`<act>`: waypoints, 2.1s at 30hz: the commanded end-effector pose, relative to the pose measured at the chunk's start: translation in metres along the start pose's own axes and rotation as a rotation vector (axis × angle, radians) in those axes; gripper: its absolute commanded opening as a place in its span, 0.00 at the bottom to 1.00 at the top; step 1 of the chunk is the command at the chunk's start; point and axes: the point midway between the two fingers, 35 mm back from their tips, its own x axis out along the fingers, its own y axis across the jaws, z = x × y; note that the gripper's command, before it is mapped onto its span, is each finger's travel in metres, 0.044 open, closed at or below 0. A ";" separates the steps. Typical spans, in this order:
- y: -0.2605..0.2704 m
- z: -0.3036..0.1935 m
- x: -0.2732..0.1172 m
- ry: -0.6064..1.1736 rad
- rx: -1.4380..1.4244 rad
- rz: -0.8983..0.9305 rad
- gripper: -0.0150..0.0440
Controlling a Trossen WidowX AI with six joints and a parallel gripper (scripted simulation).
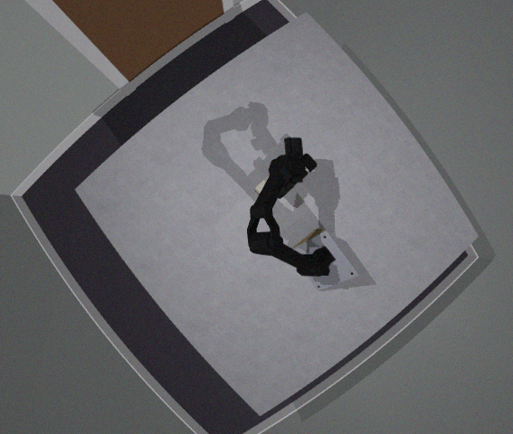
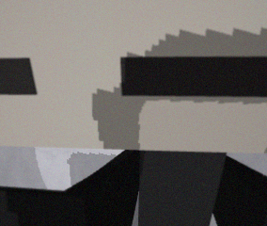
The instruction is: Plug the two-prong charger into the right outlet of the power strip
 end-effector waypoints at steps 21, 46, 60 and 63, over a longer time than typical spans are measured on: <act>0.000 0.000 0.000 0.000 0.000 0.000 0.61; 0.000 -0.005 0.001 -0.008 -0.008 -0.001 1.00; 0.000 -0.010 0.001 -0.016 -0.015 -0.002 1.00; 0.000 -0.011 0.001 -0.017 -0.017 -0.003 1.00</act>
